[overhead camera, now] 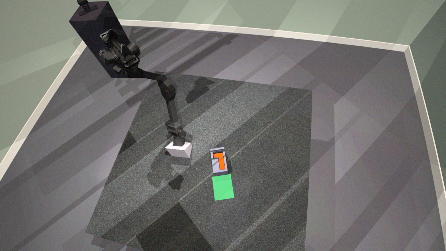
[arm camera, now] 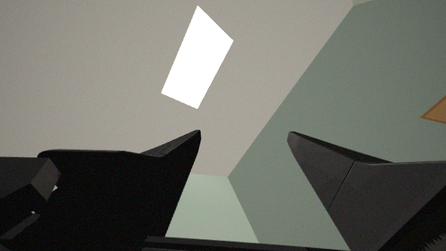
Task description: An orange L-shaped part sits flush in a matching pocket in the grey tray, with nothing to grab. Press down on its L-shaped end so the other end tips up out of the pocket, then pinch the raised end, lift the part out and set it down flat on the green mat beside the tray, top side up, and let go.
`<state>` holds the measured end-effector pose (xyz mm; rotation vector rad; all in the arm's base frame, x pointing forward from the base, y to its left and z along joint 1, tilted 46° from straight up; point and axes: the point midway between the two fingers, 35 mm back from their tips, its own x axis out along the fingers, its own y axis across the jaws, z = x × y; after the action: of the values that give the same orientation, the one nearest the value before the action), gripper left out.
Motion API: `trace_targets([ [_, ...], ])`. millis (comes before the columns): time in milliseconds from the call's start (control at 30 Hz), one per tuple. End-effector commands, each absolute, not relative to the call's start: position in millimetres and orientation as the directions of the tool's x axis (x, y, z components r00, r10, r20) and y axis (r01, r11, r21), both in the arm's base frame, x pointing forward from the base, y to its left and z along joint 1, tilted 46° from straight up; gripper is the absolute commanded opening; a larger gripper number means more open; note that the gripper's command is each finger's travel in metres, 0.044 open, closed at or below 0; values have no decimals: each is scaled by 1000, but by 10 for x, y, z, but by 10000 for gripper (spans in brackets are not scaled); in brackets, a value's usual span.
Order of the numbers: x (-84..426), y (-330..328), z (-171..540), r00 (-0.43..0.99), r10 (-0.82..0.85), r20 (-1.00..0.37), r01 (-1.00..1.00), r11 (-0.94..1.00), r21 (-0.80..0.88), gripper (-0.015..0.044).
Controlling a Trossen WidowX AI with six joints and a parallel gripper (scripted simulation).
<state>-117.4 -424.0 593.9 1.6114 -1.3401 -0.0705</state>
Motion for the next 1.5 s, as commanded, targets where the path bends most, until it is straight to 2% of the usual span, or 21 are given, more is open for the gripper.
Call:
trace_targets([
  [0, -1158, -4266, 5916, 386, -770, 508, -704, 110, 701, 374],
  [133, -865, -4492, 5716, 427, -777, 464, -645, 98, 758, 269],
  [233, -505, -4801, 5337, 469, -803, 369, -550, 61, 833, 190],
  [267, -429, -4858, 5250, 478, -808, 346, -526, 52, 849, 180],
  [633, 576, -5215, 4193, 617, -785, 57, -179, -69, 981, 180],
  [967, 1513, -5057, 3214, 736, -641, -219, 208, -95, 974, 180],
  [1200, 2107, -4680, 2541, 783, -471, -406, 455, -11, 891, 180],
  [1467, 2659, -3996, 1845, 779, -211, -591, 627, 214, 749, 180],
])
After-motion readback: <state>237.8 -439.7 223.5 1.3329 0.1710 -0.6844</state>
